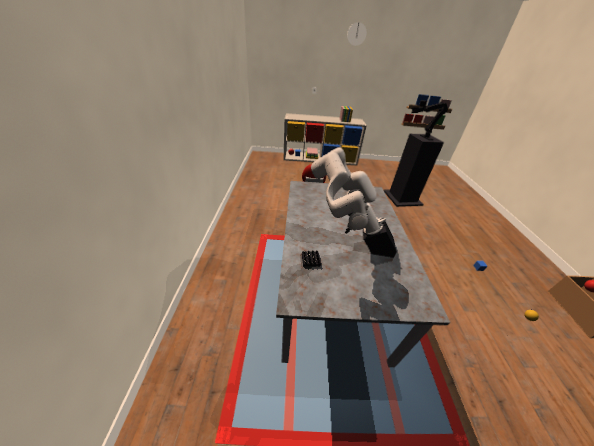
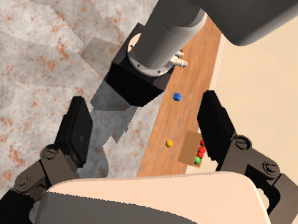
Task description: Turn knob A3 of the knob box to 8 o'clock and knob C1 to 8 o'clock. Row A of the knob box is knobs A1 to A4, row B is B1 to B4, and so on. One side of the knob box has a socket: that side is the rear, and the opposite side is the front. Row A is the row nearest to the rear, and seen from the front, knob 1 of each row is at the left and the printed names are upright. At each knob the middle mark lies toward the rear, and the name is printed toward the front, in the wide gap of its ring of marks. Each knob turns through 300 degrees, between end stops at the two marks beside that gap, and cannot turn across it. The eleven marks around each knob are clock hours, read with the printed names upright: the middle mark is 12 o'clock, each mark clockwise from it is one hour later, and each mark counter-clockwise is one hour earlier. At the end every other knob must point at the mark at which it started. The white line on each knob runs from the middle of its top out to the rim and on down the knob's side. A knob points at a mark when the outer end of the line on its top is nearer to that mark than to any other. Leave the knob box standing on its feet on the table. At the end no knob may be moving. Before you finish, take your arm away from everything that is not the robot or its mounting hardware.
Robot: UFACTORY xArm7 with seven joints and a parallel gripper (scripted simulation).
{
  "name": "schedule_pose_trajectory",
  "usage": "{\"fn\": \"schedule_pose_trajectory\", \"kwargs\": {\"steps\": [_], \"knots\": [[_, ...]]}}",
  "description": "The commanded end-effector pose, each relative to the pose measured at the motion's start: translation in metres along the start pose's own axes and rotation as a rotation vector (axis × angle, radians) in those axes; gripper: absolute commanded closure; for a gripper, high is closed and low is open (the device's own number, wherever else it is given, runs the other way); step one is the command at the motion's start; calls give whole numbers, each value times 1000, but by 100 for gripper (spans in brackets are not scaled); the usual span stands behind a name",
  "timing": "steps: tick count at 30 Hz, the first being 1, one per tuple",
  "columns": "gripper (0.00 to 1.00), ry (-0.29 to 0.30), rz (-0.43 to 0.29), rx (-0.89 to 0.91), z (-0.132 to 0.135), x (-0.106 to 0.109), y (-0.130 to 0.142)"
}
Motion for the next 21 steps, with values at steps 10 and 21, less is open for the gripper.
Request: {"fn": "schedule_pose_trajectory", "kwargs": {"steps": [10,21], "knots": [[0,-4,-1,1,1,1,0],[0,-16,-10,3,-4,0,-1]]}}
Point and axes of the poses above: the point where the finger pads meet when closed, its own x axis back along the fingers, its own z axis across the jaws, y = z × x, the point moved 8 cm from there along x, back along the fingers, and after that the axes turned 13 degrees about x, right-handed, at the moved point
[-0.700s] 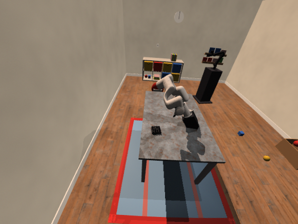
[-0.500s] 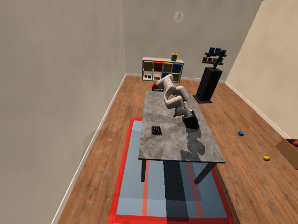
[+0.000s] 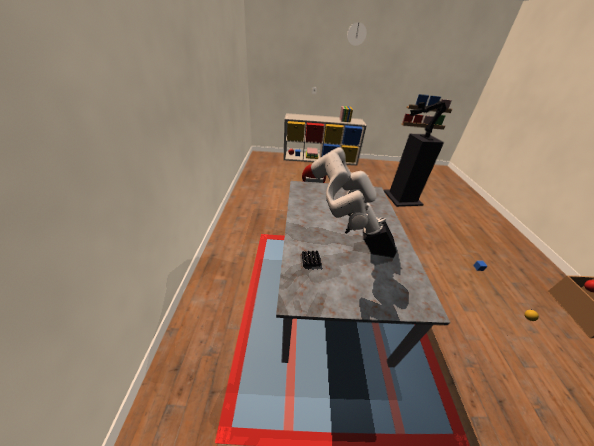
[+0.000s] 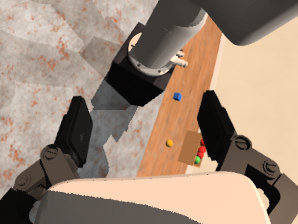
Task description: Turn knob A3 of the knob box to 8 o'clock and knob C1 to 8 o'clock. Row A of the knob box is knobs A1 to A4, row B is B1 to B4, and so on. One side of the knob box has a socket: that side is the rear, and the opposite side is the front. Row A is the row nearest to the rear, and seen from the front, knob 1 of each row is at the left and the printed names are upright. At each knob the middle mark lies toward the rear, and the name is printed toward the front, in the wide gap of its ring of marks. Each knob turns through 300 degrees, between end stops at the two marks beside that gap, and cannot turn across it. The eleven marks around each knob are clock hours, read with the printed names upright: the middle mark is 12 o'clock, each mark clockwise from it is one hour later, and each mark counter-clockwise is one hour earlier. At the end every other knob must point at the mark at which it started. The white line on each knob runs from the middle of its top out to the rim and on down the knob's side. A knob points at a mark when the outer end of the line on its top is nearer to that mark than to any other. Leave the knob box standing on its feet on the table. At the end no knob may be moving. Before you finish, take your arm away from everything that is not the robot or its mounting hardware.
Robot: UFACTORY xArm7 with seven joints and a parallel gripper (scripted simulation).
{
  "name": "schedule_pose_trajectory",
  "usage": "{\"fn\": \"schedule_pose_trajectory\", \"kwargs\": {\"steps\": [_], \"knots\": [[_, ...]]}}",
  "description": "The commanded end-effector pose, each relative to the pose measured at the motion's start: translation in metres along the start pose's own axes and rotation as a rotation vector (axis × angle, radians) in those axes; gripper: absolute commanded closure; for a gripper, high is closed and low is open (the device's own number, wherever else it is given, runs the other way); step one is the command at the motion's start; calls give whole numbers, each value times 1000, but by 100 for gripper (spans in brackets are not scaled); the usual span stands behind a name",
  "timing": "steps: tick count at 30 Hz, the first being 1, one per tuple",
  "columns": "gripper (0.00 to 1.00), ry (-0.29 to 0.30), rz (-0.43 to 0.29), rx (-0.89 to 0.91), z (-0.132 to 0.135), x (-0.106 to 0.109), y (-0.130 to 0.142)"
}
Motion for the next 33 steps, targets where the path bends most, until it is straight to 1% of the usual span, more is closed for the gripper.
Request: {"fn": "schedule_pose_trajectory", "kwargs": {"steps": [1,3,5,11,13,14,15,16,19,27,28,30,32,33], "knots": [[0,-20,-15,3,-8,-1,-2],[0,-46,-34,8,-23,-6,-7],[0,-87,-58,18,-44,-13,-15],[0,-167,-88,44,-82,-26,-32],[0,-167,-88,44,-82,-26,-32],[0,-206,-96,60,-98,-33,-41],[0,-223,-98,67,-105,-36,-45],[0,-228,-99,69,-107,-37,-46],[0,-272,-101,91,-123,-45,-57],[0,-407,-82,177,-166,-73,-90],[0,-418,-78,186,-169,-75,-93],[0,-418,-78,186,-169,-75,-93],[0,-489,-54,245,-186,-91,-110],[0,-499,-50,254,-188,-93,-113]]}}
Point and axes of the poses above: the point where the finger pads meet when closed, its own x axis back along the fingers, its own z axis across the jaws, y = z × x, the point moved 8 cm from there along x, back along the fingers, and after that the axes turned 13 degrees about x, right-handed, at the moved point
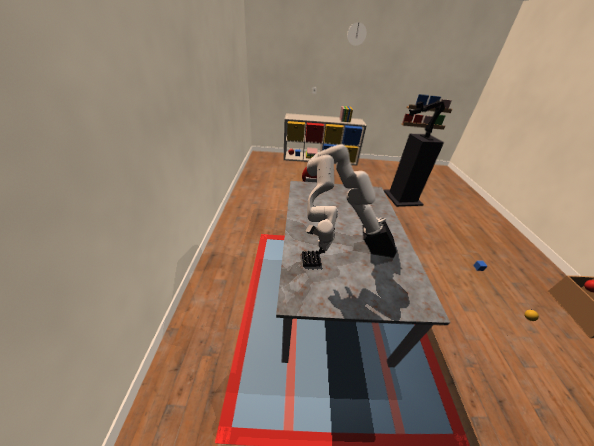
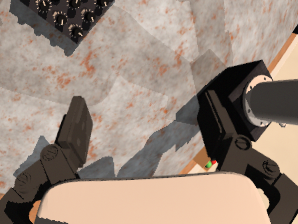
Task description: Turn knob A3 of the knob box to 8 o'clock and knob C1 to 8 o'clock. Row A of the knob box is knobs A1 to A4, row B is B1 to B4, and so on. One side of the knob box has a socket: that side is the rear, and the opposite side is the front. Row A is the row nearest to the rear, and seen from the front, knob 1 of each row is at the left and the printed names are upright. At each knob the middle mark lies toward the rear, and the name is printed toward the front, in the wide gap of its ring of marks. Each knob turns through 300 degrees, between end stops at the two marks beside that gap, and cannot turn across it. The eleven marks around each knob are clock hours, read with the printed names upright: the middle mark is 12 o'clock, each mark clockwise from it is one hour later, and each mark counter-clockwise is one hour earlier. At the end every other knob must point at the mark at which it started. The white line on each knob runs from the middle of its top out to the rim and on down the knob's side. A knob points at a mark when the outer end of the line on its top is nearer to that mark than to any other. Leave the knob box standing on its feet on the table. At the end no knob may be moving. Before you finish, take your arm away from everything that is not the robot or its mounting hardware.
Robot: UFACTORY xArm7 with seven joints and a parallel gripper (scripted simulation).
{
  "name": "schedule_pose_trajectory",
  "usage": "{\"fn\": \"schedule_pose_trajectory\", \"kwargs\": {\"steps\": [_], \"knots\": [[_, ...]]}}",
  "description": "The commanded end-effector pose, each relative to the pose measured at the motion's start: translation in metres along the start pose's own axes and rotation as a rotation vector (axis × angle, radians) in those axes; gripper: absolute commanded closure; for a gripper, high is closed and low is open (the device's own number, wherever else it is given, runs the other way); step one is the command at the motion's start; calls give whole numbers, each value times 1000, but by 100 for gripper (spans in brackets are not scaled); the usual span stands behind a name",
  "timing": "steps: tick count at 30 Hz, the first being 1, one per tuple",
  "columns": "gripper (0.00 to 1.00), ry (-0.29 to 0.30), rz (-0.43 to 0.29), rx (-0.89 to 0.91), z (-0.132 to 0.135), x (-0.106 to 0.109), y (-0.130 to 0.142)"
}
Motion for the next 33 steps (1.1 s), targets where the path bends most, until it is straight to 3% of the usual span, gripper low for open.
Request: {"fn": "schedule_pose_trajectory", "kwargs": {"steps": [1,12,14,16,33], "knots": [[0,-107,16,86,-11,-26,-29],[0,-267,83,297,-13,-71,-67],[0,-267,83,297,-13,-71,-67],[0,-319,108,375,-11,-83,-75],[0,-510,202,669,7,-118,-81]]}}
Point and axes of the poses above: the point where the finger pads meet when closed, its own x axis back along the fingers, its own z axis across the jaws, y = z × x, the point moved 8 cm from there along x, back along the fingers, and after that the axes turned 13 degrees about x, right-handed, at the moved point
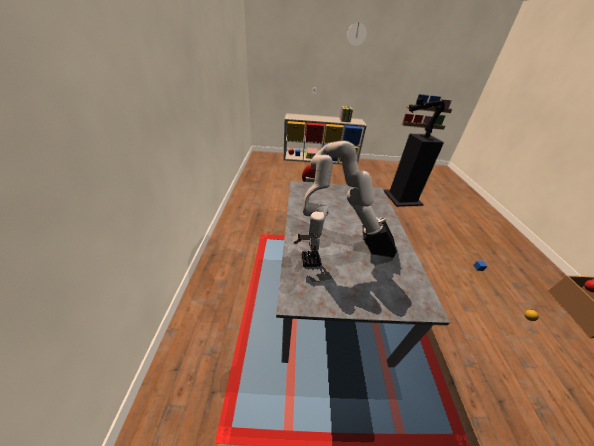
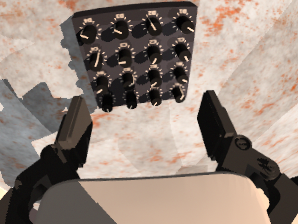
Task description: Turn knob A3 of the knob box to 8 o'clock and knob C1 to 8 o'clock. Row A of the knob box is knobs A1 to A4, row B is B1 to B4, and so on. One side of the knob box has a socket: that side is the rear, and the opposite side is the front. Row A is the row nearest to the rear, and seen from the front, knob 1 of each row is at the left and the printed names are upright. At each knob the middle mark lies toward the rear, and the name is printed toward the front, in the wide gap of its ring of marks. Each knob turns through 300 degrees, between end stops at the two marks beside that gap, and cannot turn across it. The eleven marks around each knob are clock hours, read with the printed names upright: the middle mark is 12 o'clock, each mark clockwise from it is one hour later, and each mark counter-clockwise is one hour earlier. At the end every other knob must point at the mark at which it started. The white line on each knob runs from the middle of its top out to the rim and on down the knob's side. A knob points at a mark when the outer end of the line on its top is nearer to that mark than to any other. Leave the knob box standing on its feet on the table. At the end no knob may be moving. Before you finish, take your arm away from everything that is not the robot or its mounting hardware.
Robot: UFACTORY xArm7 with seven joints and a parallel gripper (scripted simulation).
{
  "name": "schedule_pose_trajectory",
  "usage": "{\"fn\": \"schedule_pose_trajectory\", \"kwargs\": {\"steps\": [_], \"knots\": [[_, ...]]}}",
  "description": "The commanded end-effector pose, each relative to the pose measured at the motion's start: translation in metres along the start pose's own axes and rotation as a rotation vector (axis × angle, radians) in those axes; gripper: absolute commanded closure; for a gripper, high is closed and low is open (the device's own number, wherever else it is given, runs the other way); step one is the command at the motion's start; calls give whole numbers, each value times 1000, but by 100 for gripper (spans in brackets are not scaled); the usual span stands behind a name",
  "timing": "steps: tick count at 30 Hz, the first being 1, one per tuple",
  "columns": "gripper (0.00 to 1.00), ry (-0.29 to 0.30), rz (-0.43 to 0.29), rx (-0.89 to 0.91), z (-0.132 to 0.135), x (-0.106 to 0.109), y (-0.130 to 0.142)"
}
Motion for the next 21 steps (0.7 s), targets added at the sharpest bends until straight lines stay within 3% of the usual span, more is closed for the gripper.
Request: {"fn": "schedule_pose_trajectory", "kwargs": {"steps": [1,21], "knots": [[0,-70,32,82,7,-4,4],[0,-84,38,102,9,-5,6]]}}
Point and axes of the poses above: the point where the finger pads meet when closed, its own x axis back along the fingers, its own z axis across the jaws, y = z × x, the point moved 8 cm from there along x, back along the fingers, and after that the axes turned 13 degrees about x, right-handed, at the moved point
